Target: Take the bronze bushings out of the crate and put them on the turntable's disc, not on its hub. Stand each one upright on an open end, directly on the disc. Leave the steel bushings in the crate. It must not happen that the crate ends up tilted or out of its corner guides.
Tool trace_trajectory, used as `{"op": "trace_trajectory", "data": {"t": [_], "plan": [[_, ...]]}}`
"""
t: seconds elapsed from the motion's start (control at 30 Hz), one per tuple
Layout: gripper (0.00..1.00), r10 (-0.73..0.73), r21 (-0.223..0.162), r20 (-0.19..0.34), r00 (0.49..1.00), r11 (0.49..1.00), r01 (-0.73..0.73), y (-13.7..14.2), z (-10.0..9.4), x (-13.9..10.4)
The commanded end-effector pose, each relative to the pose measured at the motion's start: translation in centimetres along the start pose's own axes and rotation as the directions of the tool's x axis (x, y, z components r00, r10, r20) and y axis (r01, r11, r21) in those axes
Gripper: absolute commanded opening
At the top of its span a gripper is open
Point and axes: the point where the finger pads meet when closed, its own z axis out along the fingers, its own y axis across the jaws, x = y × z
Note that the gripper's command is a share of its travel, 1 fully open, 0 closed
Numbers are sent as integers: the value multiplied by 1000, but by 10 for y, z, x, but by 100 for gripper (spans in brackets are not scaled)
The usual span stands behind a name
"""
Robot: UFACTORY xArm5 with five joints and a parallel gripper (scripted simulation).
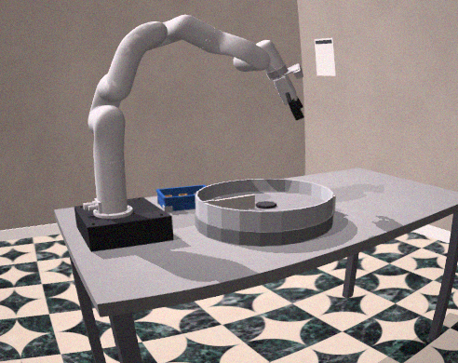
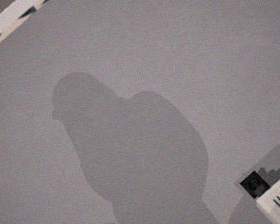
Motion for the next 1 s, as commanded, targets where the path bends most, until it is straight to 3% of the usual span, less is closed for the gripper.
{"op": "trace_trajectory", "data": {"t": [0.0, 0.03, 0.17, 0.2, 0.23, 0.27, 0.33, 0.37, 0.43, 0.47, 0.53, 0.57, 0.63, 0.67, 0.73, 0.77, 0.87, 0.97], "plan": [[100, 98, -48, 26, 995, 994, -97, 40, -18, -19], [100, 182, -98, 51, 982, 979, -177, 67, -25, -34], [100, 182, -98, 51, 982, 979, -177, 70, -26, -35], [100, 266, -151, 69, 962, 956, -253, 99, -34, -53], [100, 266, -151, 69, 962, 956, -253, 99, -34, -53], [100, 346, -205, 80, 935, 924, -324, 117, -38, -66], [100, 346, -205, 80, 935, 924, -324, 127, -41, -72], [100, 421, -257, 84, 903, 885, -388, 140, -44, -83], [100, 421, -257, 84, 903, 885, -388, 154, -49, -92], [100, 488, -307, 82, 869, 842, -444, 166, -51, -103], [100, 488, -307, 82, 869, 842, -444, 178, -55, -112], [100, 548, -352, 75, 833, 796, -492, 191, -58, -124], [100, 548, -352, 75, 833, 796, -492, 200, -62, -132], [100, 599, -392, 64, 798, 750, -532, 215, -65, -146], [100, 599, -392, 64, 798, 750, -532, 215, -65, -146], [100, 642, -426, 52, 765, 707, -564, 237, -72, -167], [100, 676, -454, 39, 736, 668, -589, 251, -76, -182], [100, 735, -506, 9, 678, 588, -631, 277, -83, -211]]}}
